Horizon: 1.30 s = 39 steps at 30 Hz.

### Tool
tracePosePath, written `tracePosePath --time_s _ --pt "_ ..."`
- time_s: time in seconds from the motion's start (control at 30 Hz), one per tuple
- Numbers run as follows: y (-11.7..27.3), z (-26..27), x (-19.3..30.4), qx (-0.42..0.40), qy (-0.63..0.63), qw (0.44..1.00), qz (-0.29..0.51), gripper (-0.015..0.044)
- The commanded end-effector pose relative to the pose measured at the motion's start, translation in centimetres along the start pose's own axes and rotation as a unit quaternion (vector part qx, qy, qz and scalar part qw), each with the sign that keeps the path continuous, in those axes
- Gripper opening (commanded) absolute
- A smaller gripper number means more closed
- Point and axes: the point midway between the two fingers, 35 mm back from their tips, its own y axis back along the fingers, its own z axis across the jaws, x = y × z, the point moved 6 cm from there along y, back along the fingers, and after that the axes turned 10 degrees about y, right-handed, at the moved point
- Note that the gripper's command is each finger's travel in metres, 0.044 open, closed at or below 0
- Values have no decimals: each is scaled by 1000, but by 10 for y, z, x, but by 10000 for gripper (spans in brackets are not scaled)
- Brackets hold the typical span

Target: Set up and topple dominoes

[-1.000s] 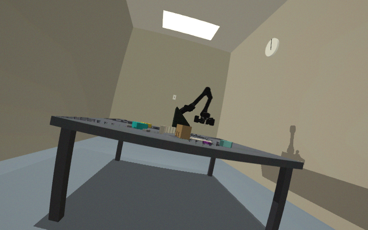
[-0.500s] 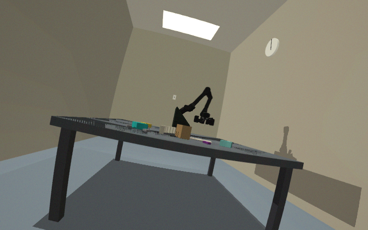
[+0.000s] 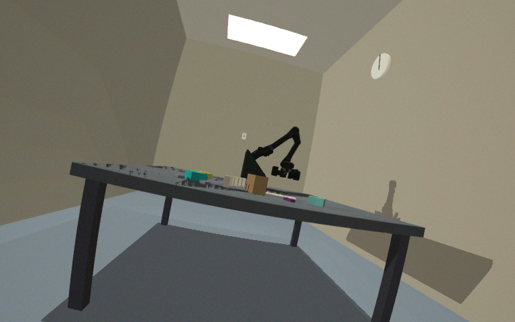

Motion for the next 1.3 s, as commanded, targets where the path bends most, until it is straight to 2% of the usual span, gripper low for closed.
tracePosePath --time_s 0.0,0.87,1.27 --pt "-1 4 8 0 -2 1000 -2 21" --pt "-6 7 77 0 -1 1000 -1 21" --pt "-6 7 79 0 -1 1000 -1 21"
